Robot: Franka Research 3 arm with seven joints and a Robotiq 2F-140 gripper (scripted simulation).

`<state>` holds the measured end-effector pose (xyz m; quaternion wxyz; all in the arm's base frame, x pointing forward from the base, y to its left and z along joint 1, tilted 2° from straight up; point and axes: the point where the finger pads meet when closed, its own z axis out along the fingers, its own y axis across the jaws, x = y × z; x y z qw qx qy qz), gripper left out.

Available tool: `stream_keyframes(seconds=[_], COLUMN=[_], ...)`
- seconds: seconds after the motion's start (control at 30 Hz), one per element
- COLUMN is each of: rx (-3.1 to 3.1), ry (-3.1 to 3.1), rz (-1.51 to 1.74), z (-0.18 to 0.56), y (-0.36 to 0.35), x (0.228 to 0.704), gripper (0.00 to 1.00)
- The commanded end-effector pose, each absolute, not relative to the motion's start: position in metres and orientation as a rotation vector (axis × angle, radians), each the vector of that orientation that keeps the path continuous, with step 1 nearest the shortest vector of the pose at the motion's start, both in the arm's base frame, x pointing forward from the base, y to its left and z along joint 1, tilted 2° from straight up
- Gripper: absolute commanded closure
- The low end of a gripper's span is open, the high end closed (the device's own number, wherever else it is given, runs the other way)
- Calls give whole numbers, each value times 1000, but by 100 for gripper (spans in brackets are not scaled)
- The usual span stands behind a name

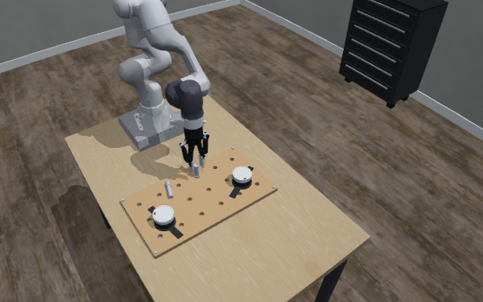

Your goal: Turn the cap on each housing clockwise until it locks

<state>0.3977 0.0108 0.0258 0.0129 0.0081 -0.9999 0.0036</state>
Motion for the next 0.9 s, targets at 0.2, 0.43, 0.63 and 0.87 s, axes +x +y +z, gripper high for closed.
stream_keyframes(seconds=[0.2, 0.43, 0.63, 0.87], rx=[24, 24, 24, 24], ry=[-3105, -3105, -3105, -3105], rz=[14, 14, 14, 14], z=[47, 57, 68, 75], y=[10, 10, 10, 10], x=[396, 396, 396, 397], gripper=[64, 64, 64, 64])
